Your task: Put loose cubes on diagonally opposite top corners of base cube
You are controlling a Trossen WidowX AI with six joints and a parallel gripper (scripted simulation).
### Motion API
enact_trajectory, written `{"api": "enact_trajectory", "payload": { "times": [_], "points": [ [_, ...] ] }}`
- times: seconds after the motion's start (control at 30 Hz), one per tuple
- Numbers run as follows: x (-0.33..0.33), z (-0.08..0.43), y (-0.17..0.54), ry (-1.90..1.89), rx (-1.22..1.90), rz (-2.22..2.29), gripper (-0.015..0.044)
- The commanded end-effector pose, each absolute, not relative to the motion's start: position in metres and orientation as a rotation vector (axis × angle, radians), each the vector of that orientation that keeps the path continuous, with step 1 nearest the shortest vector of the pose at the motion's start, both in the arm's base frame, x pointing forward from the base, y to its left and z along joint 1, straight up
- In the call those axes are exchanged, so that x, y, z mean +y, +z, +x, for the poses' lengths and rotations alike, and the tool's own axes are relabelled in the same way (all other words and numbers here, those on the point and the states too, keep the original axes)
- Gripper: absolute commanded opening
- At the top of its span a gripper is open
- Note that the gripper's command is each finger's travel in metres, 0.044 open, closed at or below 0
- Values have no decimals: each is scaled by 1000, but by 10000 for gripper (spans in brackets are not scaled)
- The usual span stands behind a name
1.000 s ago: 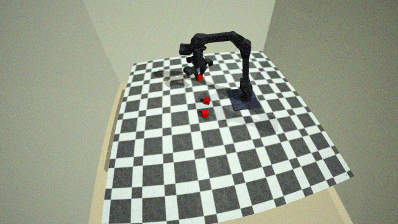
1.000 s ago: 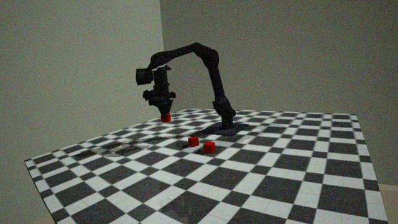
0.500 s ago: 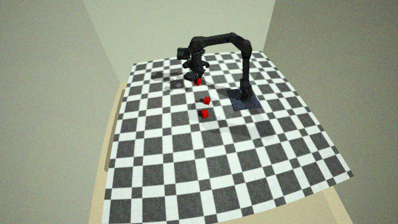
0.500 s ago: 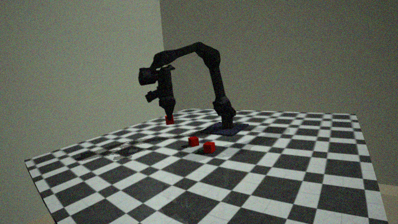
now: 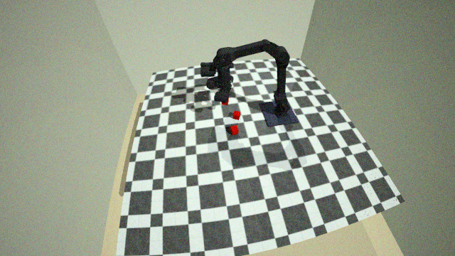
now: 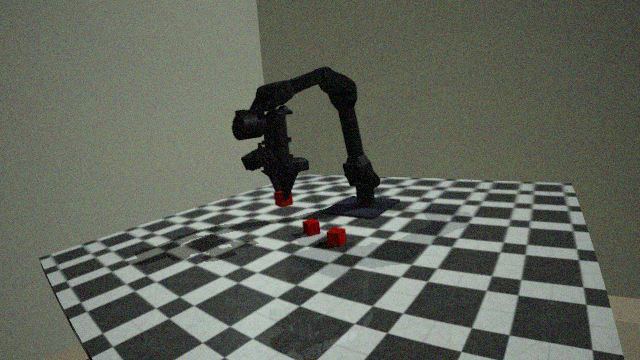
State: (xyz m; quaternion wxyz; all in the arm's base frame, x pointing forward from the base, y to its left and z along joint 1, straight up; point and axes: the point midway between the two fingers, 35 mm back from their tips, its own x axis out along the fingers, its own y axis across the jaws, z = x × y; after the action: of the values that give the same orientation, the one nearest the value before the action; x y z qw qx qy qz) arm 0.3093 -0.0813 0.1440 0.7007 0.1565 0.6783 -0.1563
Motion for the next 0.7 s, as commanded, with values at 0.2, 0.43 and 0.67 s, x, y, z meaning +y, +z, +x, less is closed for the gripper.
{"api": "enact_trajectory", "payload": {
  "times": [0.2, 0.43, 0.67],
  "points": [
    [-52, 316, 137, -148, 1535, 150, 105],
    [-29, 319, 133, 2, 1540, -2, 105],
    [-6, 320, 129, 152, 1534, -155, 105]
  ]
}}
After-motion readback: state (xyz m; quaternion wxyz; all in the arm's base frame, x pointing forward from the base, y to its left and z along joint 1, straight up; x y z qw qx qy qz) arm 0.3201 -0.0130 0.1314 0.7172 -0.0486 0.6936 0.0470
